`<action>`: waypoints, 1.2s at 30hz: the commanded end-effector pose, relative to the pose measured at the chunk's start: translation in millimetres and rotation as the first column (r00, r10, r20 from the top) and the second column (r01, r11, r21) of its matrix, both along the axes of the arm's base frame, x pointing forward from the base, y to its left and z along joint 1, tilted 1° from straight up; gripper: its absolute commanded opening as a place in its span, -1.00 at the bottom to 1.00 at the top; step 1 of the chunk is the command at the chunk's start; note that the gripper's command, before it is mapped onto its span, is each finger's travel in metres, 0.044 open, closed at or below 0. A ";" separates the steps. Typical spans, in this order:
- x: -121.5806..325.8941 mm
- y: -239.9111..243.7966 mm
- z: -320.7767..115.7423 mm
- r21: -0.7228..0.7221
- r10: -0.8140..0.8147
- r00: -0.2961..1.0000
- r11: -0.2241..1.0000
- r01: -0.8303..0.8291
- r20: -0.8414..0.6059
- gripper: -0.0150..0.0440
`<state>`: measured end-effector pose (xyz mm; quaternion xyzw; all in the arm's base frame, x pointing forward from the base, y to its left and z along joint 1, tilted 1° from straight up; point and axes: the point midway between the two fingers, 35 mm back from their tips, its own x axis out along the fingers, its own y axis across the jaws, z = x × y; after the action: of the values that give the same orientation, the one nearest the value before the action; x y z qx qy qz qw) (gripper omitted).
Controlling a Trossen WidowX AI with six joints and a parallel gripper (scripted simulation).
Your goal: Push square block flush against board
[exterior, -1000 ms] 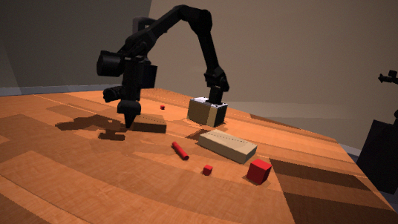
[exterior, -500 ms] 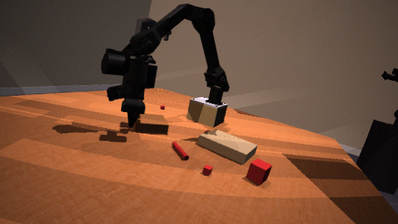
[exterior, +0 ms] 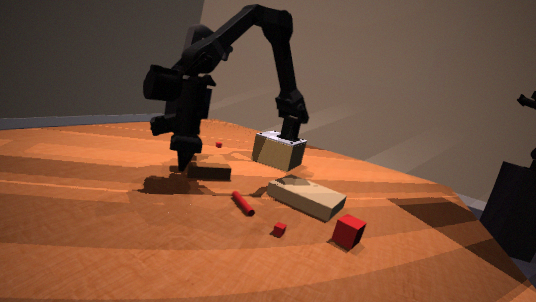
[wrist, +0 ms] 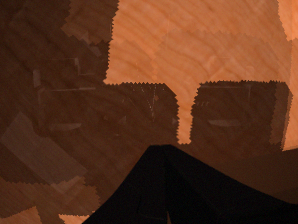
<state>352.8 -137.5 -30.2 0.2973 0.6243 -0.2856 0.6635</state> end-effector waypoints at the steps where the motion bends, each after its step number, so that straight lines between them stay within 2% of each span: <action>1: -7.7 6.9 -3.6 0.009 -0.003 1.000 1.000 0.004 -0.017 -0.49; 36: -31.4 33.3 -4.9 0.012 -0.003 1.000 1.000 0.004 -0.019 -0.49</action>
<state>331.3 -111.7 -29.5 0.2974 0.6220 -0.2858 0.6655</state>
